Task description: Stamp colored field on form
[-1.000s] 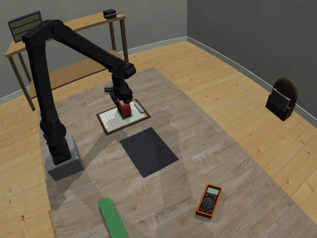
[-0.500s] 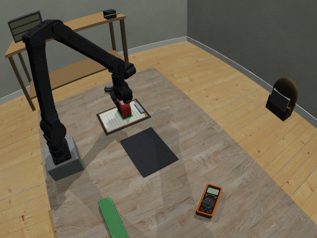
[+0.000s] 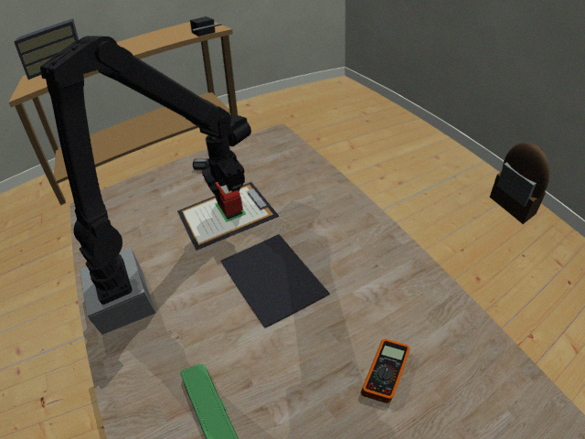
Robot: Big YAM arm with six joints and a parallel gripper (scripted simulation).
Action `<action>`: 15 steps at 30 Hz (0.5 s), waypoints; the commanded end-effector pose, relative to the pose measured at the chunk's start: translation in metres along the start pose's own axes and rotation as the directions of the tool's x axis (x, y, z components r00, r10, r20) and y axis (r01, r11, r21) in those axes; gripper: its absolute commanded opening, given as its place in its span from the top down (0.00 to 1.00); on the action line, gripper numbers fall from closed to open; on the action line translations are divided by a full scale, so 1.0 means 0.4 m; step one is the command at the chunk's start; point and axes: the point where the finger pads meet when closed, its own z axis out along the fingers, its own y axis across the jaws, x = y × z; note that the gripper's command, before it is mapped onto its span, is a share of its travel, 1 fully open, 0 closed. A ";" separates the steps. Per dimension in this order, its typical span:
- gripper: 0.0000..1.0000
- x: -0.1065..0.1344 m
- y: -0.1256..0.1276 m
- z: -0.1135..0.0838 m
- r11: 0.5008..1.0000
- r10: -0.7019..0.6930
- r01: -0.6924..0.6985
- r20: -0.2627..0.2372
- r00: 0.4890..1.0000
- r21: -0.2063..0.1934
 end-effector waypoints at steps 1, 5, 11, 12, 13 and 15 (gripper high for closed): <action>0.67 -0.013 0.006 0.066 1.000 -0.002 0.002 0.009 1.000 0.014; 0.67 -0.013 0.006 0.066 1.000 -0.002 0.002 0.009 1.000 0.014; 0.67 -0.013 0.005 0.067 1.000 -0.002 0.002 0.010 1.000 0.014; 0.67 -0.013 0.005 0.067 1.000 -0.002 0.002 0.010 1.000 0.014; 0.67 -0.013 0.004 0.068 1.000 -0.002 0.002 0.010 1.000 0.015; 0.67 -0.015 0.001 0.071 1.000 -0.002 0.002 0.011 1.000 0.017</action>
